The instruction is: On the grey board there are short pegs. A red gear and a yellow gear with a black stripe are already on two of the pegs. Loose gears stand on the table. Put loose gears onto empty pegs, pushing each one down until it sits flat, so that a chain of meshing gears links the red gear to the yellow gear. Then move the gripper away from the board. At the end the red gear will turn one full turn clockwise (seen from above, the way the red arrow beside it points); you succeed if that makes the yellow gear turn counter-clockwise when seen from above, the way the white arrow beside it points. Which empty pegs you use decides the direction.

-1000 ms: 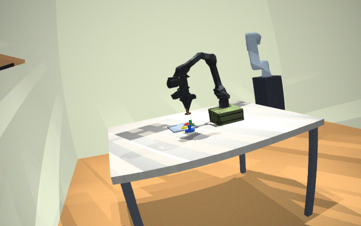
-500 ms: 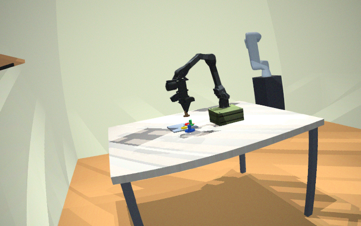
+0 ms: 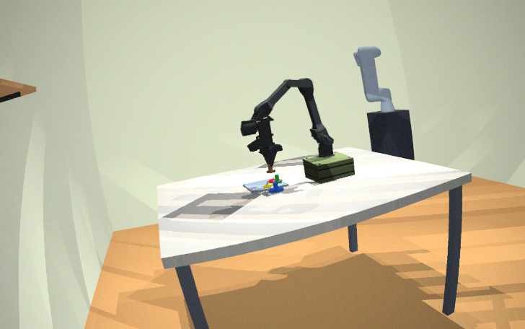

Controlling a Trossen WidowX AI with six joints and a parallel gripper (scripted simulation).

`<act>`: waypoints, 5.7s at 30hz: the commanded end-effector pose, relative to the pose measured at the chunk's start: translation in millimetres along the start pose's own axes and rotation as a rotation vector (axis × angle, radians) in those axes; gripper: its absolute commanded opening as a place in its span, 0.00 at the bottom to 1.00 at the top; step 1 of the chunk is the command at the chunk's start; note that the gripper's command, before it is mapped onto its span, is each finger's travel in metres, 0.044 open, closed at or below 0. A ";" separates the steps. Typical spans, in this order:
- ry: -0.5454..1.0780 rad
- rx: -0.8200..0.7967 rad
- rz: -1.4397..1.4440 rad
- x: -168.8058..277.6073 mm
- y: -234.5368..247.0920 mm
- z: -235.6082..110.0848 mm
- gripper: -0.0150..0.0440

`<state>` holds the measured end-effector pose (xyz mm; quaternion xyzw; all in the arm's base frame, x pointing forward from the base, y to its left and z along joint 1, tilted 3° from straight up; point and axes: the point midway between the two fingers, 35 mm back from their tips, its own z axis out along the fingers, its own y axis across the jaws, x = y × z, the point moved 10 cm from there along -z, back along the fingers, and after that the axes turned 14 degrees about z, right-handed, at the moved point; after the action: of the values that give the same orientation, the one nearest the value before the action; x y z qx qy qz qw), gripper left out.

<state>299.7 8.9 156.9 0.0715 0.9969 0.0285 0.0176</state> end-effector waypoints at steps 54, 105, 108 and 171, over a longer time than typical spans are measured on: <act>0.001 -0.002 -0.599 8.8 -33.0 20.9 0.25; 0.002 -0.002 -0.687 9.7 -33.3 61.2 0.25; 0.002 -0.002 -0.759 9.5 -33.8 61.7 0.25; 0.002 -0.001 -0.519 13.0 -32.8 -26.1 1.00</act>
<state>280.7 -22.8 179.3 -0.1846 0.9823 0.0242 0.0214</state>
